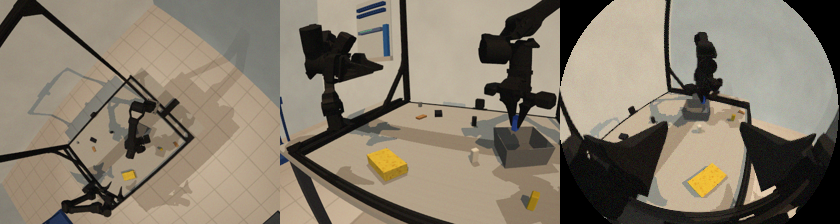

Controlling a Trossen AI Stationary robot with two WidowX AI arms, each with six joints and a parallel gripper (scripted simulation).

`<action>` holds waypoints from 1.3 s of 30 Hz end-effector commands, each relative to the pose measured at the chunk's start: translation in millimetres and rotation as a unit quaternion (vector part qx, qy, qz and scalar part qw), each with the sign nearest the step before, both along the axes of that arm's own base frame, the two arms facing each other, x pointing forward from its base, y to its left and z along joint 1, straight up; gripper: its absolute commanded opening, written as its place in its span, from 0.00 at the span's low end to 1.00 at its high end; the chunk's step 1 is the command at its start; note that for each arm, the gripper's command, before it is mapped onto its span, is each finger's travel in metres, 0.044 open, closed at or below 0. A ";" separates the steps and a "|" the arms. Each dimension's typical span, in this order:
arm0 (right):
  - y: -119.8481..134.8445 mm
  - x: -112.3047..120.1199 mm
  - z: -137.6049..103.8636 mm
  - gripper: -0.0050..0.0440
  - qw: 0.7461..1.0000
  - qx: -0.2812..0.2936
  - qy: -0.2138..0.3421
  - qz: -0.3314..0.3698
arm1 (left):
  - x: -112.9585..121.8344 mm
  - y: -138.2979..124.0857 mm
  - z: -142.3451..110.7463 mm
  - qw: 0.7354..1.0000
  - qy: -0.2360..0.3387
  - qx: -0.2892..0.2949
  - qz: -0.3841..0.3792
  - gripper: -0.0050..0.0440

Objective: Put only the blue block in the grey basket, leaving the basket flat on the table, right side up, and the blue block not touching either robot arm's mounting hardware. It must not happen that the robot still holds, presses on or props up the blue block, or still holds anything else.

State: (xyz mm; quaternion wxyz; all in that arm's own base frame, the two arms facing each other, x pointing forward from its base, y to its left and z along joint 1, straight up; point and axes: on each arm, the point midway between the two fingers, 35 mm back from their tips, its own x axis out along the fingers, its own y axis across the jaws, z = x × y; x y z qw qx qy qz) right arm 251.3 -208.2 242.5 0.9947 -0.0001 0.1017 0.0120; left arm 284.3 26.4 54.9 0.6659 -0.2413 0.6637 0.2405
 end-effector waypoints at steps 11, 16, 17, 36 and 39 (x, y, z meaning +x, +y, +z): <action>0.1 0.0 0.1 0.92 1.000 -0.001 0.000 0.001 | -47.0 -32.9 -10.2 1.000 0.002 0.000 0.001 0.10; 0.1 0.0 0.1 0.92 1.000 -0.001 0.000 0.001 | -45.9 -32.9 -20.3 1.000 0.002 0.000 0.001 0.10; 0.1 0.0 0.1 0.92 1.000 -0.001 0.000 0.001 | -45.4 -32.9 -27.4 1.000 0.002 0.000 0.001 0.10; 0.1 0.0 0.1 0.92 1.000 -0.001 0.000 0.001 | -47.7 -32.8 -71.5 1.000 0.002 0.000 0.001 0.10; 0.1 0.0 0.1 0.92 1.000 -0.001 0.000 0.001 | -47.7 -32.8 -71.5 1.000 0.002 0.000 0.001 0.10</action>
